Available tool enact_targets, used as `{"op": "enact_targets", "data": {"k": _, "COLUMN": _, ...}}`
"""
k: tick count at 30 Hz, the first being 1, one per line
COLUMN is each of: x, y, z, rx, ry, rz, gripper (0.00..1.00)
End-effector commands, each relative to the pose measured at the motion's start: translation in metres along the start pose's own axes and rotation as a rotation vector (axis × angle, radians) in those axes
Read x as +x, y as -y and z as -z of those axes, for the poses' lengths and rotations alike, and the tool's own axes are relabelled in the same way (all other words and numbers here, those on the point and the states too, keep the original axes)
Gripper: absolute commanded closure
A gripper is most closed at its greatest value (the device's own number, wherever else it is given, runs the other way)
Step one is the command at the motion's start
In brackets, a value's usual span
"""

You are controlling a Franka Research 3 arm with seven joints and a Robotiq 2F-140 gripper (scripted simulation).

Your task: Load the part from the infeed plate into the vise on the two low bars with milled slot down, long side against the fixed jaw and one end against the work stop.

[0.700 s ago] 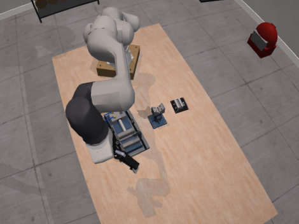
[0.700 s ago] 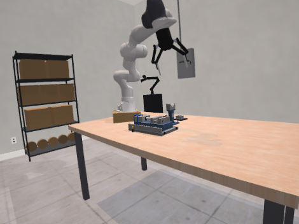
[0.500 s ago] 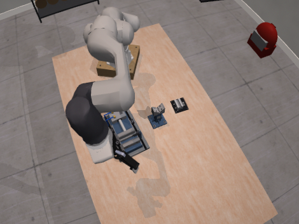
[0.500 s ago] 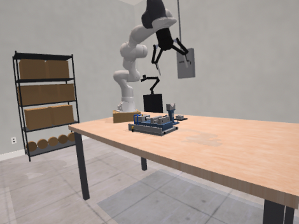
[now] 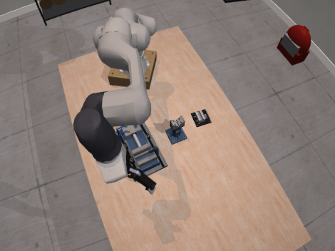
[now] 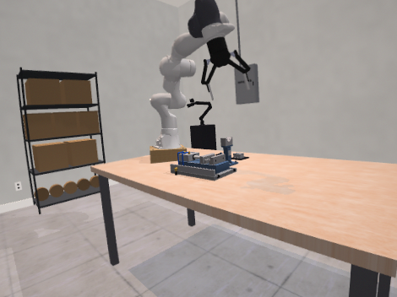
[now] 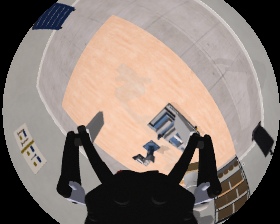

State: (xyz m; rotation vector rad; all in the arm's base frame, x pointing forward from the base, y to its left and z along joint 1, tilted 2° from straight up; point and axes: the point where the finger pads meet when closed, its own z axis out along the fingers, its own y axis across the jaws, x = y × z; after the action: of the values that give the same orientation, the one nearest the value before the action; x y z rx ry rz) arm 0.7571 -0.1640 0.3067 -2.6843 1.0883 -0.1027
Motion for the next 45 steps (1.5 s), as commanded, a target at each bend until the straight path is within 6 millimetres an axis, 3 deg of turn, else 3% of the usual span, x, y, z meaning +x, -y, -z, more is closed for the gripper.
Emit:
{"op": "enact_targets", "data": {"k": 1, "x": -0.005, "y": 0.006, "z": -0.001, "rx": 0.002, "ry": 0.003, "rz": -0.012, "gripper": 0.00}}
{"op": "enact_targets", "data": {"k": 5, "x": -0.028, "y": 0.027, "z": -0.005, "rx": 0.004, "ry": 0.017, "rz": -0.059, "gripper": 0.00}}
{"op": "enact_targets", "data": {"k": 10, "x": -0.079, "y": 0.065, "z": -0.015, "rx": 0.002, "ry": 0.043, "rz": -0.147, "gripper": 0.00}}
{"op": "enact_targets", "data": {"k": 13, "x": -0.079, "y": 0.065, "z": -0.015, "rx": 0.002, "ry": 0.043, "rz": -0.147, "gripper": 0.00}}
{"op": "enact_targets", "data": {"k": 14, "x": -0.096, "y": 0.076, "z": -0.018, "rx": -0.002, "ry": 0.051, "rz": -0.174, "gripper": 0.00}}
{"op": "enact_targets", "data": {"k": 15, "x": -0.096, "y": 0.076, "z": -0.018, "rx": -0.002, "ry": 0.051, "rz": -0.174, "gripper": 0.00}}
{"op": "enact_targets", "data": {"k": 16, "x": -0.116, "y": 0.087, "z": -0.022, "rx": -0.006, "ry": 0.059, "rz": -0.203, "gripper": 0.00}}
{"op": "enact_targets", "data": {"k": 19, "x": -0.116, "y": 0.087, "z": -0.022, "rx": -0.006, "ry": 0.059, "rz": -0.203, "gripper": 0.00}}
{"op": "enact_targets", "data": {"k": 20, "x": -0.138, "y": 0.097, "z": -0.026, "rx": -0.012, "ry": 0.066, "rz": -0.233, "gripper": 0.00}}
{"op": "enact_targets", "data": {"k": 23, "x": -0.138, "y": 0.097, "z": -0.026, "rx": -0.012, "ry": 0.066, "rz": -0.233, "gripper": 0.00}}
{"op": "enact_targets", "data": {"k": 24, "x": -0.161, "y": 0.107, "z": -0.031, "rx": -0.019, "ry": 0.072, "rz": -0.264, "gripper": 0.00}}
{"op": "enact_targets", "data": {"k": 27, "x": -0.161, "y": 0.107, "z": -0.031, "rx": -0.019, "ry": 0.072, "rz": -0.264, "gripper": 0.00}}
{"op": "enact_targets", "data": {"k": 28, "x": -0.187, "y": 0.116, "z": -0.036, "rx": -0.028, "ry": 0.078, "rz": -0.295, "gripper": 0.00}}
{"op": "enact_targets", "data": {"k": 45, "x": -0.187, "y": 0.116, "z": -0.036, "rx": -0.028, "ry": 0.078, "rz": -0.295, "gripper": 0.00}}
